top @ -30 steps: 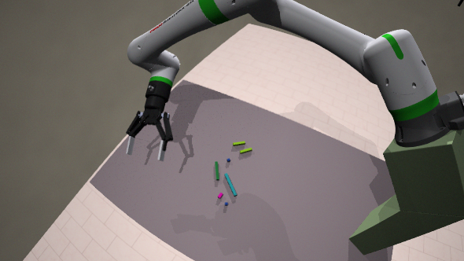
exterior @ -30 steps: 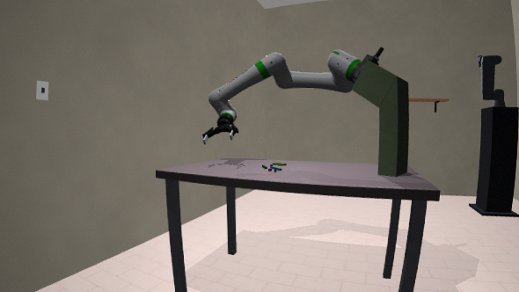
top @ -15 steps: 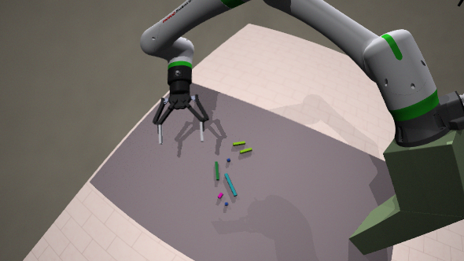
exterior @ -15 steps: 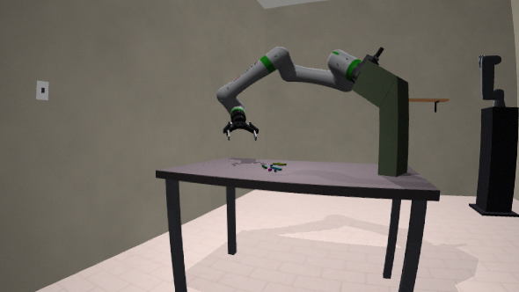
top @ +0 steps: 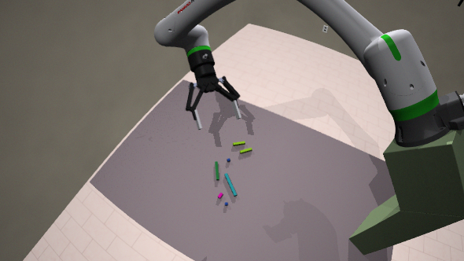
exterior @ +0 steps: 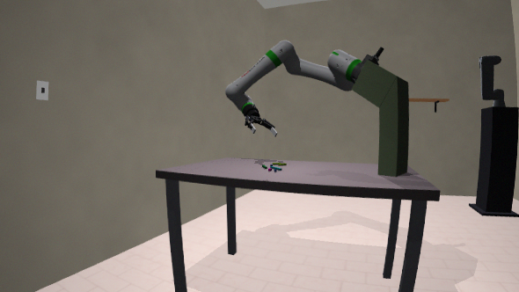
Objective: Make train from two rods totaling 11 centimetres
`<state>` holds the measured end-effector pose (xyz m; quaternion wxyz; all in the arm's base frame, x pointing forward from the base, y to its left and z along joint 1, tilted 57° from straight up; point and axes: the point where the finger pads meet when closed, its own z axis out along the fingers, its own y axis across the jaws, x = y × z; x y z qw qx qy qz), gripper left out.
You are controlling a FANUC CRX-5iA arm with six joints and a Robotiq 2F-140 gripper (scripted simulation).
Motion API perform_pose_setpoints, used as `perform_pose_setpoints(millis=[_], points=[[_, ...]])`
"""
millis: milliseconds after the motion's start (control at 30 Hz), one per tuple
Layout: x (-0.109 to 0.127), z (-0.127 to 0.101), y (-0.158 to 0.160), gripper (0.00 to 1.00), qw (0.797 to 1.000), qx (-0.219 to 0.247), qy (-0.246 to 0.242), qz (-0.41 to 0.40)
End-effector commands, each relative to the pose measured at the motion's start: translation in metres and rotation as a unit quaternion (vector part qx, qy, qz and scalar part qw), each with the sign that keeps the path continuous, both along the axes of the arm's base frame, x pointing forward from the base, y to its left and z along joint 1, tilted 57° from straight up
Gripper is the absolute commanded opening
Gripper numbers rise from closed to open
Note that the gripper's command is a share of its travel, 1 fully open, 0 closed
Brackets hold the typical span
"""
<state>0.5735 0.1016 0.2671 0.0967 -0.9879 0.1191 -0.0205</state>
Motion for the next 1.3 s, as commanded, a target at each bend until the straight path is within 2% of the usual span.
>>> perform_pose_setpoints(millis=[0, 233, 267, 333, 433, 500, 533, 667, 800, 1000, 1067, 1100, 1267], points=[[-0.024, 0.001, -0.036, 1.0, 0.999, -0.034, 0.0, 0.041], [-0.061, 0.004, -0.086, 1.0, 0.992, -0.082, 0.014, 0.1], [-0.064, 0.003, -0.105, 1.0, 0.988, -0.104, 0.011, 0.113], [-0.066, 0.004, -0.122, 1.0, 0.984, -0.123, 0.009, 0.125], [-0.054, 0.004, -0.156, 1.0, 0.976, -0.168, -0.009, 0.138], [-0.054, 0.004, -0.156, 1.0, 0.976, -0.168, -0.009, 0.138], [-0.044, 0.006, -0.182, 1.0, 0.966, -0.206, -0.023, 0.152], [-0.032, 0.012, -0.215, 1.0, 0.95, -0.255, -0.039, 0.175], [-0.017, 0.023, -0.25, 1.0, 0.925, -0.313, -0.054, 0.209], [0.004, 0.042, -0.287, 1.0, 0.879, -0.389, -0.07, 0.266], [0.004, 0.042, -0.287, 1.0, 0.879, -0.389, -0.07, 0.266], [0.015, 0.051, -0.3, 1.0, 0.854, -0.422, -0.075, 0.296], [0.031, 0.066, -0.313, 1.0, 0.808, -0.47, -0.079, 0.347]])
